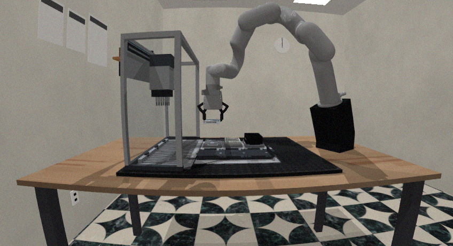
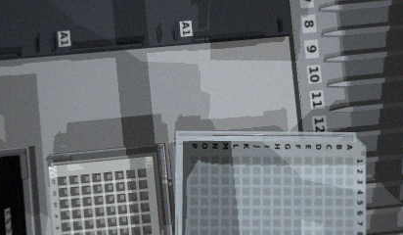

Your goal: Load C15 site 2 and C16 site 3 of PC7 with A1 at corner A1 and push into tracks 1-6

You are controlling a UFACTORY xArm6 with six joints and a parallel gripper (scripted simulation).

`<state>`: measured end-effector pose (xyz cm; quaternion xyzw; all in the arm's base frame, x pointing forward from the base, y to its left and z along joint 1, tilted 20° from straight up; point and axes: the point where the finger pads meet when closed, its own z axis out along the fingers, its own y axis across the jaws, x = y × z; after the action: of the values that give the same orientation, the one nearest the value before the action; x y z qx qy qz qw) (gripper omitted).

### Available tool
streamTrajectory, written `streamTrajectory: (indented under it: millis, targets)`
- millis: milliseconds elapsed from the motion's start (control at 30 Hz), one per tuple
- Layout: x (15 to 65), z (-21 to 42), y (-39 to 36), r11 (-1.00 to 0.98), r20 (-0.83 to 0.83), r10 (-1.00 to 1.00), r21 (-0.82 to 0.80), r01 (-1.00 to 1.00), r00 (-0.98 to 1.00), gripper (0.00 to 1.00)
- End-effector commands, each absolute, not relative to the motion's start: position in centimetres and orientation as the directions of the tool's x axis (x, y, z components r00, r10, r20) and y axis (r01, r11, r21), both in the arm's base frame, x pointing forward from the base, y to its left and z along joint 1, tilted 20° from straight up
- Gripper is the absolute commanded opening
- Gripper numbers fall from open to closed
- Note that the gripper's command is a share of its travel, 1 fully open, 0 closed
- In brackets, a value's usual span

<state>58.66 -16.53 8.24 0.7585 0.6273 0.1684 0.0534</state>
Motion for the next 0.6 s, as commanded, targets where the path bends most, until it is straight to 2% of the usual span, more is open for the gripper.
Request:
streamTrajectory:
  millis: [0,167,233,567]
  targets:
    - [59.0,8.9,-13.9,-0.383,0.233,0.915,0.255,0.888,0.328,0.0]
    - [59.3,9.3,-11.4,-0.53,0.272,0.839,0.213,0.821,0.471,0.0]
    - [59.3,9.3,-11.4,-0.53,0.272,0.839,0.213,0.821,0.471,0.0]
    - [59.8,10.1,-6.5,-0.775,0.327,0.62,0.112,0.622,0.714,0.0]
